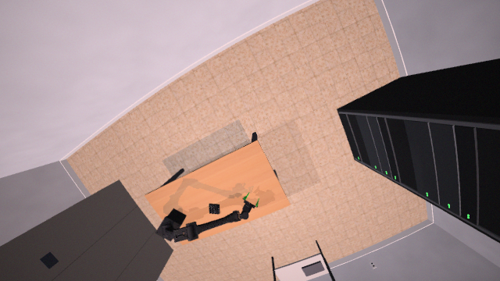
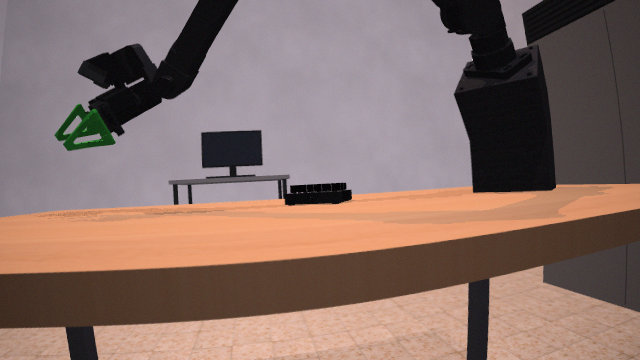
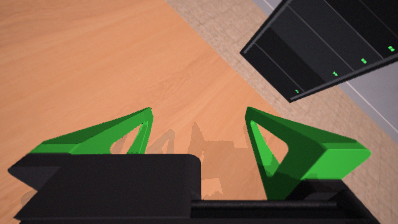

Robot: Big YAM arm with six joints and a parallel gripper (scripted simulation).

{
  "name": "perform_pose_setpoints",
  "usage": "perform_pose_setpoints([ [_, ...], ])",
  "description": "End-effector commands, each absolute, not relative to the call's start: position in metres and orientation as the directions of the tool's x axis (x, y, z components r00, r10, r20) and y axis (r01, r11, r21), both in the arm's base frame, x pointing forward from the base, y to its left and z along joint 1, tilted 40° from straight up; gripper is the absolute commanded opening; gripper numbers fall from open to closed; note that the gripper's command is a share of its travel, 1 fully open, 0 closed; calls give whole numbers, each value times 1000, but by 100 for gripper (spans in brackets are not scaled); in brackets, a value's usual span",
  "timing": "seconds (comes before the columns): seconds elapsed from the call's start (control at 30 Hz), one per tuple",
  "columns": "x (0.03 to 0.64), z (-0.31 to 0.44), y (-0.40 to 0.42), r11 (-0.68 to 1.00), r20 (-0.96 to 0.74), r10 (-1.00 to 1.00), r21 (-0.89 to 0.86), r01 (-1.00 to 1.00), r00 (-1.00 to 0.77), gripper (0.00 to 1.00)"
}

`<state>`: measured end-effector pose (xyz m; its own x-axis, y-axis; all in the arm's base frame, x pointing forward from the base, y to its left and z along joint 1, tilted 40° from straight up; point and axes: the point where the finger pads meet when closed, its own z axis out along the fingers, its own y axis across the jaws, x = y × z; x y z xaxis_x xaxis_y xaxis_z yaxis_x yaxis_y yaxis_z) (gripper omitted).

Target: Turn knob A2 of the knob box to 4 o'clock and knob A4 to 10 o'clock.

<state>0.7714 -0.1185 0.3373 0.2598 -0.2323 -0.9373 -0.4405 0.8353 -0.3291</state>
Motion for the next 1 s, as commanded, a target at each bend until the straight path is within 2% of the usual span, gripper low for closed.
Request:
perform_pose_setpoints([
  [0.0, 747, 336, -141, 878, -976, -163, -210, -431, 144, 100],
  [0.23, 699, 256, -152, 924, -990, -4, 51, -379, -144, 100],
  [0.3, 699, 256, -152, 924, -990, -4, 51, -379, -144, 100],
  [0.43, 653, 199, -153, 930, -934, 121, 225, -289, -337, 100],
  [0.7, 564, 114, -143, 896, -752, 313, 436, -83, -580, 100],
  [0.8, 527, 85, -135, 871, -662, 379, 491, 8, -647, 100],
  [0.87, 527, 85, -135, 871, -662, 379, 491, 8, -647, 100],
  [0.97, 477, 52, -123, 831, -535, 457, 541, 127, -710, 100],
])
